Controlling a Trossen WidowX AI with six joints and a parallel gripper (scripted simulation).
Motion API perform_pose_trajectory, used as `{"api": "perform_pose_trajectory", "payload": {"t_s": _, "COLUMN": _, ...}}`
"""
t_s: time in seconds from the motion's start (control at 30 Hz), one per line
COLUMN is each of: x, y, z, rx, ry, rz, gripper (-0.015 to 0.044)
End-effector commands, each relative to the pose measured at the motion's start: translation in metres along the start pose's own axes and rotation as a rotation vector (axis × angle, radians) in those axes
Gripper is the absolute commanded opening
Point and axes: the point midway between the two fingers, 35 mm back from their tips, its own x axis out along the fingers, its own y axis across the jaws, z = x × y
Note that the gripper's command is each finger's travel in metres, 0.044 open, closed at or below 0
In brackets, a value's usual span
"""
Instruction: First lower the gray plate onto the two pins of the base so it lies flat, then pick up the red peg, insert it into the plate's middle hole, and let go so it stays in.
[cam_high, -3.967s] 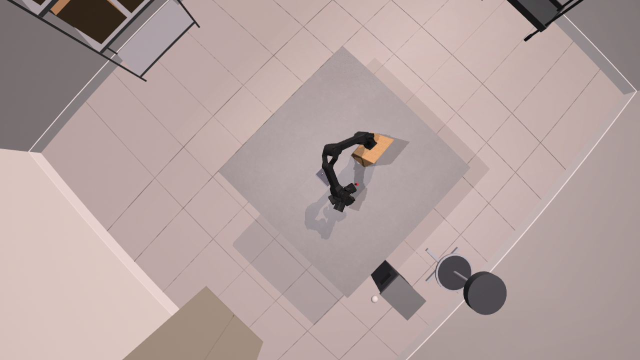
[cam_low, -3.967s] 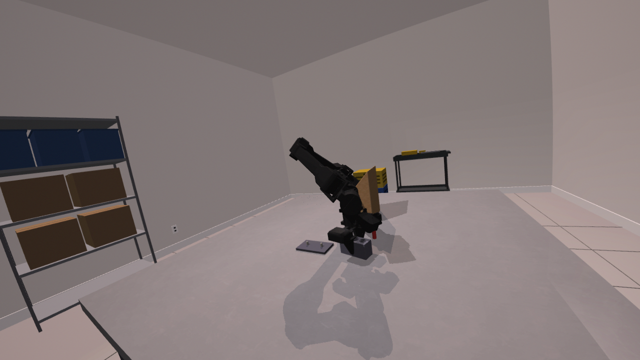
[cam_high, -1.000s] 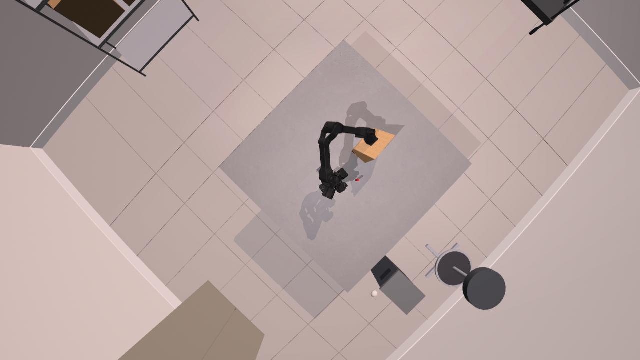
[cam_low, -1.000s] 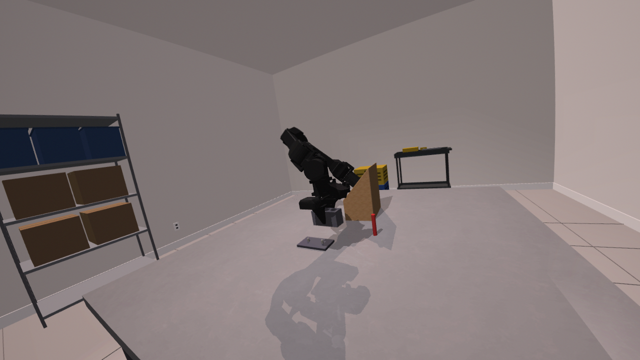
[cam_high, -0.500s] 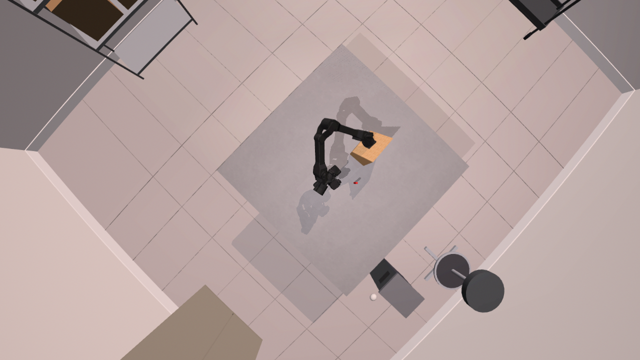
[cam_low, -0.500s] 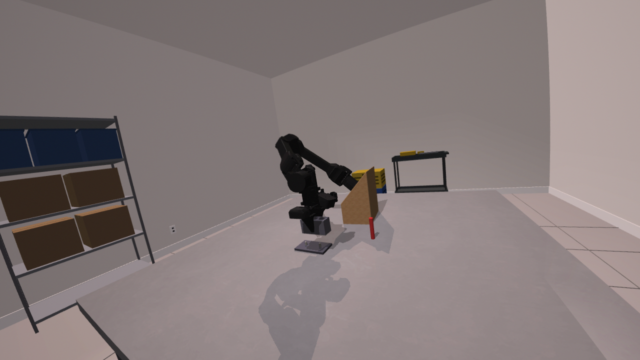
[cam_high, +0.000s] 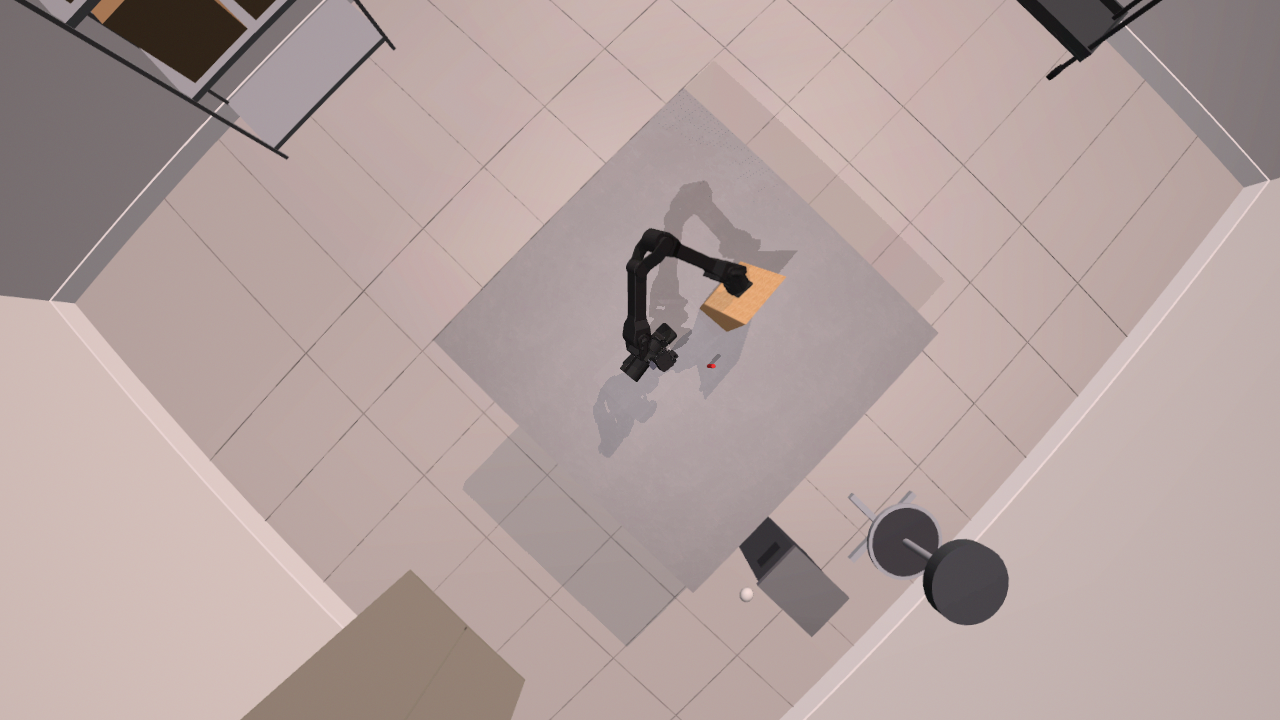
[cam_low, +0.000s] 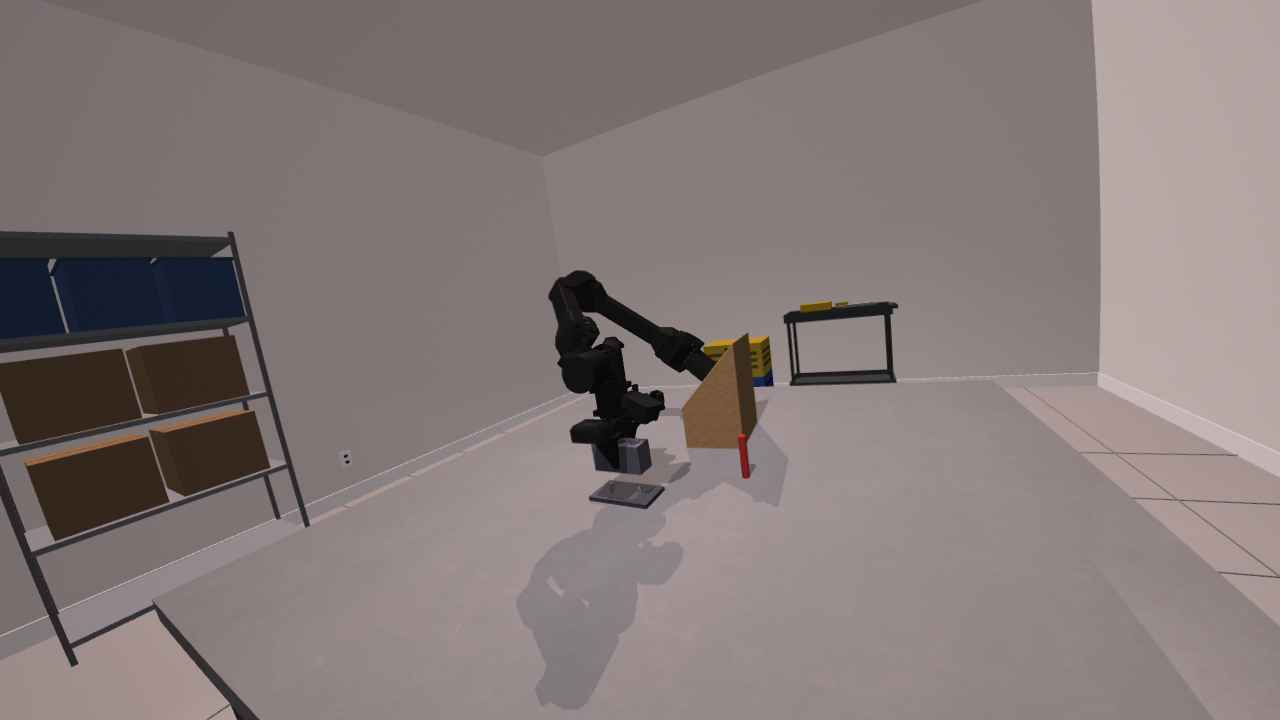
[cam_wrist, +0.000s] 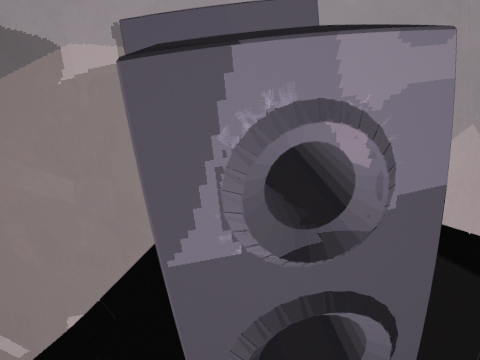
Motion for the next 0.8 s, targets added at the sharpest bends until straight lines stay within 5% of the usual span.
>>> {"api": "perform_pose_trajectory", "payload": {"t_s": 0.0, "x": 0.001, "y": 0.000, "z": -0.002, "rx": -0.003, "ry": 0.006, "rz": -0.001, "gripper": 0.0000}}
{"api": "perform_pose_trajectory", "payload": {"t_s": 0.77, "x": 0.015, "y": 0.000, "z": -0.003, "rx": -0.003, "ry": 0.006, "rz": -0.001, "gripper": 0.0000}}
